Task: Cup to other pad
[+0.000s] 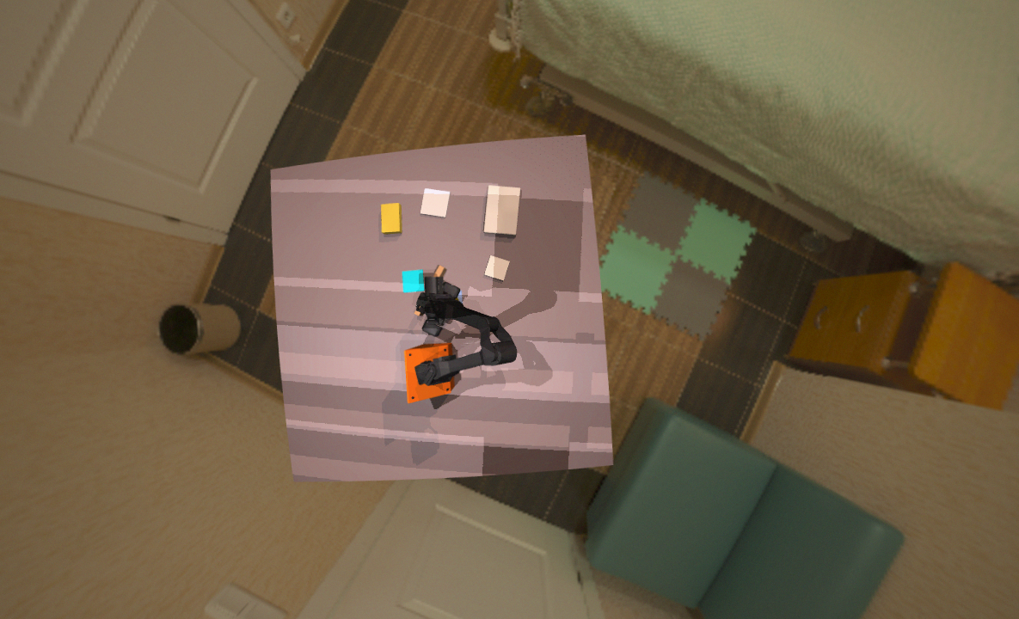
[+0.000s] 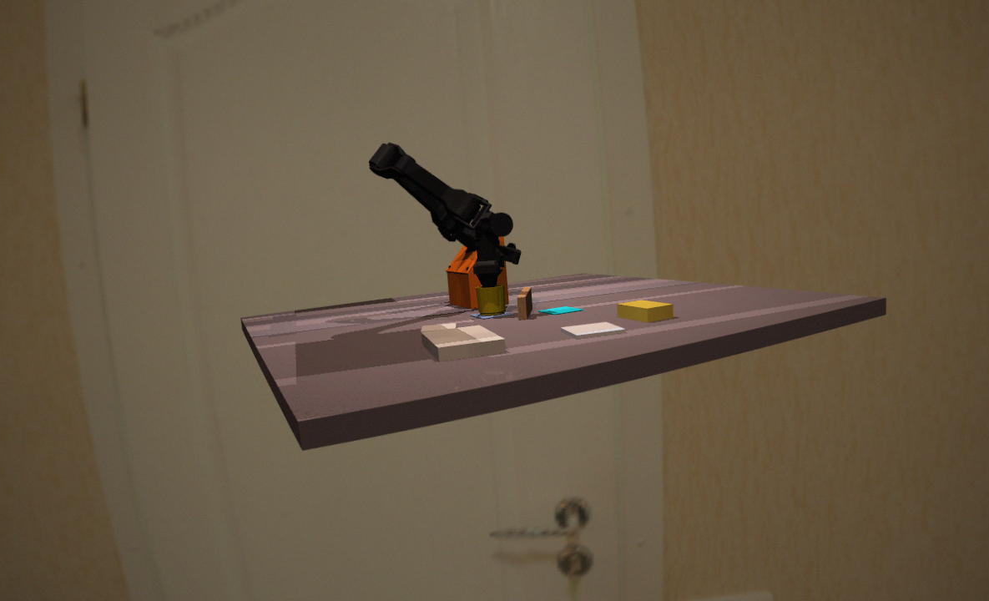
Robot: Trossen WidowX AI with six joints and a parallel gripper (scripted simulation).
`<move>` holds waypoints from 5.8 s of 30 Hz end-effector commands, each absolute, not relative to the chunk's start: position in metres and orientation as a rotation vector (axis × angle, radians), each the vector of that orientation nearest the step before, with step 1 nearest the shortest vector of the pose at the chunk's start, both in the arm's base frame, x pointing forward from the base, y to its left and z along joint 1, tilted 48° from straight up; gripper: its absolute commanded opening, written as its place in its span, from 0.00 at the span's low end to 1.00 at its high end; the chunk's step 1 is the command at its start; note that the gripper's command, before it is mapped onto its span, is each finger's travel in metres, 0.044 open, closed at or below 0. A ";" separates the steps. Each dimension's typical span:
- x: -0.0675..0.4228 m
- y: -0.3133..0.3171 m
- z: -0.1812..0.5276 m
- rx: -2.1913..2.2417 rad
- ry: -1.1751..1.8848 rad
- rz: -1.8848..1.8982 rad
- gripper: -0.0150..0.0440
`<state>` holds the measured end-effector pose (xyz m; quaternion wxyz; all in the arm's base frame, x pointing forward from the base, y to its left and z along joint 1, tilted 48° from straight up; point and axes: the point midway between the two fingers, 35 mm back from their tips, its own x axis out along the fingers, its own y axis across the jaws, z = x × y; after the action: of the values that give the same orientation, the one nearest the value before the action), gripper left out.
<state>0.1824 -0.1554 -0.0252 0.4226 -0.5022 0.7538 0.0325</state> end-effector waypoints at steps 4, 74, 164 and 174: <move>0.182 -0.156 -0.025 -1.257 1.888 0.082 0.50; 0.198 -0.095 0.019 -1.267 1.896 0.096 0.25; 0.298 -0.025 -0.066 -1.255 1.885 0.090 0.25; 0.303 -0.024 -0.076 -1.255 1.885 0.090 0.25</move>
<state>0.3038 -0.0222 -0.0712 0.4252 -0.5032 0.7515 0.0355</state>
